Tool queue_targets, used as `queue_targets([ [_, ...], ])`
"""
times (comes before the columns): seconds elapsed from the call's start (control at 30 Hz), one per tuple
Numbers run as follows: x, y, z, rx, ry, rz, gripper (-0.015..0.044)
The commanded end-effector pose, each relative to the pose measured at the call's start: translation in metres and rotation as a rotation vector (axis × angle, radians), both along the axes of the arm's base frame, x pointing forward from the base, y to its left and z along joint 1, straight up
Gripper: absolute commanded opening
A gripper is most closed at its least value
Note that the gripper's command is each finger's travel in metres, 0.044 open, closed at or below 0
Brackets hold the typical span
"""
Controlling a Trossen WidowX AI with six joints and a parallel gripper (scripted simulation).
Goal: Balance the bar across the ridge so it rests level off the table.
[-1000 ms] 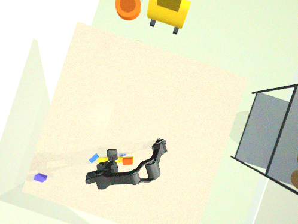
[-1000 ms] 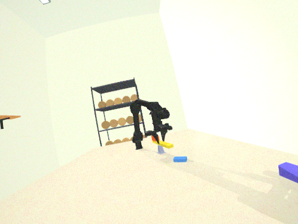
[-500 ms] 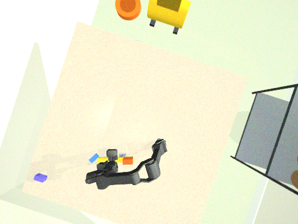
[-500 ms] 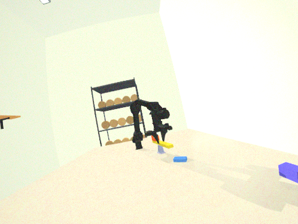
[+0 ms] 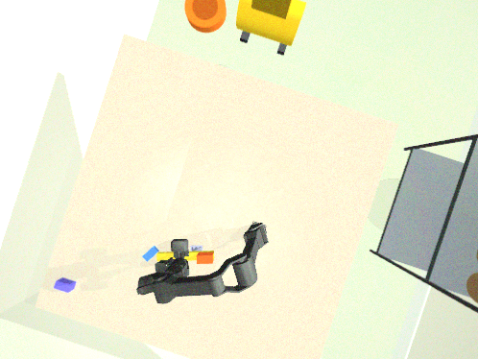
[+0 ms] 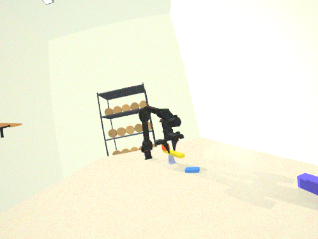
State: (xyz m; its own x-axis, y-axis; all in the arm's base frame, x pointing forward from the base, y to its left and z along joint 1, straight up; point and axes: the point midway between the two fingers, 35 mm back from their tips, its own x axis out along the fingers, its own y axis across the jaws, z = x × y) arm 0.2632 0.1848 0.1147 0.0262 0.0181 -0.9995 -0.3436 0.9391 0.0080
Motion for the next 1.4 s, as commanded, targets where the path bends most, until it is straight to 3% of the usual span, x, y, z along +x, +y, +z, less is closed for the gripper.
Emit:
queue_targets([
  [0.0, 0.0, 0.0, 0.0, 0.0, 0.0, 0.0, 0.0],
  [0.77, 0.0, 0.0, 0.0, 0.0, 0.0, 0.0, 0.0],
  [1.0, 0.0, 0.0, 0.0, 0.0, 0.0, 0.0, 0.0167],
  [1.37, 0.0, 0.0, 0.0, 0.0, 0.0, 0.0, 0.0167],
])
